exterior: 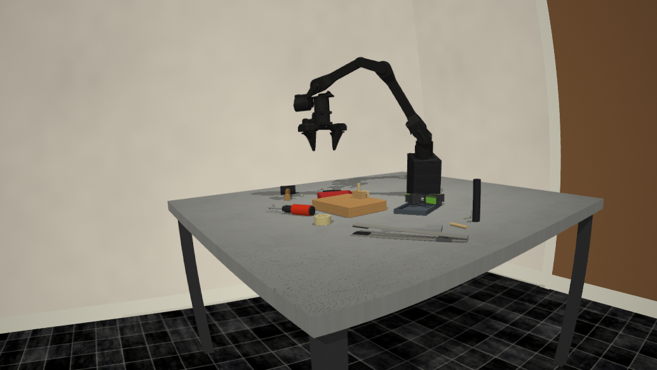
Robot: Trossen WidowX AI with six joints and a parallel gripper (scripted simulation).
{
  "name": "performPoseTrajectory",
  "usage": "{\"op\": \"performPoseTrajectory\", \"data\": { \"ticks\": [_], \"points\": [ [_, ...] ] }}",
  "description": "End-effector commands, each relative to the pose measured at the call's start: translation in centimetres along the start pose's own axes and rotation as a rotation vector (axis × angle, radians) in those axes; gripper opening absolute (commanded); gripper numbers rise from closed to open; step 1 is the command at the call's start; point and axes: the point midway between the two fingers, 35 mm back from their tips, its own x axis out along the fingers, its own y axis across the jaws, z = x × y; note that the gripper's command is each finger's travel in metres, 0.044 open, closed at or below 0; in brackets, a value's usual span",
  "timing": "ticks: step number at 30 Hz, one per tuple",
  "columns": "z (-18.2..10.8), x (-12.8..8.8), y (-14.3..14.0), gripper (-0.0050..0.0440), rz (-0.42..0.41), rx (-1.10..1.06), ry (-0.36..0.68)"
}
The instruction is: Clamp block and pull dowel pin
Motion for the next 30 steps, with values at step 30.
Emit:
{"op": "performPoseTrajectory", "data": {
  "ticks": [30],
  "points": [
    [-4.9, 1.4, 2.8, 0.044, -0.028, -0.34, -0.012]
  ]
}}
